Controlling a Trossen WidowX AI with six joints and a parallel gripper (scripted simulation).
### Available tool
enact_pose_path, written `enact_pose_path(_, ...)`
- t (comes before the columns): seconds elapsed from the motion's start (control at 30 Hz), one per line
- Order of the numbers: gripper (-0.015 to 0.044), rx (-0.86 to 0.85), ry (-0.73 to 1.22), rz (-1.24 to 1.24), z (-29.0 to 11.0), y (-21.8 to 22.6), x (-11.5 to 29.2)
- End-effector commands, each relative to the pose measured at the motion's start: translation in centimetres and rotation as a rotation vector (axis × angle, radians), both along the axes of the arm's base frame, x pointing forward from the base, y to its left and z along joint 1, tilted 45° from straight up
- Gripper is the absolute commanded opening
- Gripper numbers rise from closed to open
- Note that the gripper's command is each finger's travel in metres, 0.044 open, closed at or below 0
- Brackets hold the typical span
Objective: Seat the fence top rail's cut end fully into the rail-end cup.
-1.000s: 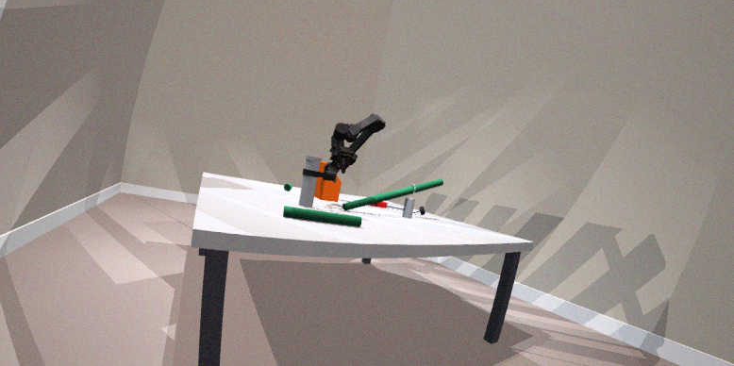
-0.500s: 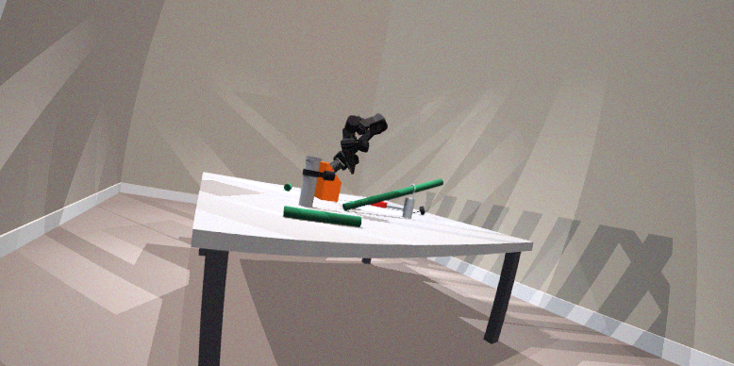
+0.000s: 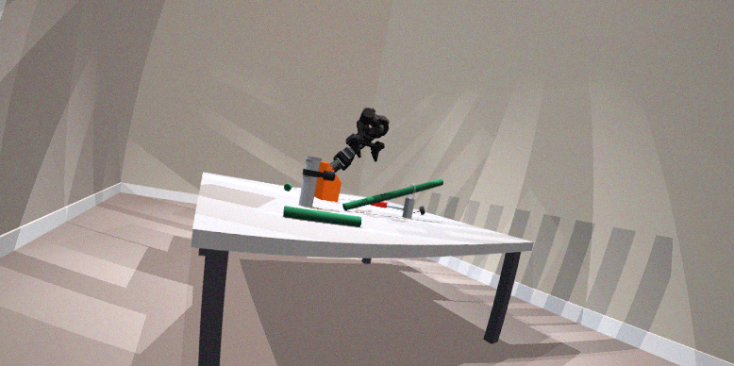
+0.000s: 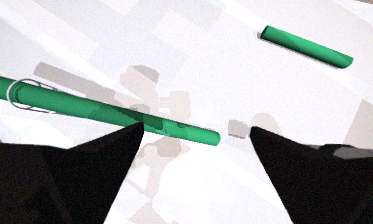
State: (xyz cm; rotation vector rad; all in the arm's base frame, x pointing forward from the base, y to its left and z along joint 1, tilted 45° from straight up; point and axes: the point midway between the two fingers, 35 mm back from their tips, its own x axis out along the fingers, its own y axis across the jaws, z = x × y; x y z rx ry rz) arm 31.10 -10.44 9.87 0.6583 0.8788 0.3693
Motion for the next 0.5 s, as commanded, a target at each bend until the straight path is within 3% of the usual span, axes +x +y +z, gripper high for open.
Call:
enact_pose_path(0.0,0.044,0.034,0.029,-0.024,0.3,0.2,-0.1)
enact_pose_path(0.2,0.044,-0.045,-0.017,0.1,0.0,1.1,0.4)
enact_pose_path(0.47,0.044,-0.365,-0.304,0.756,-1.7,5.9,2.1)
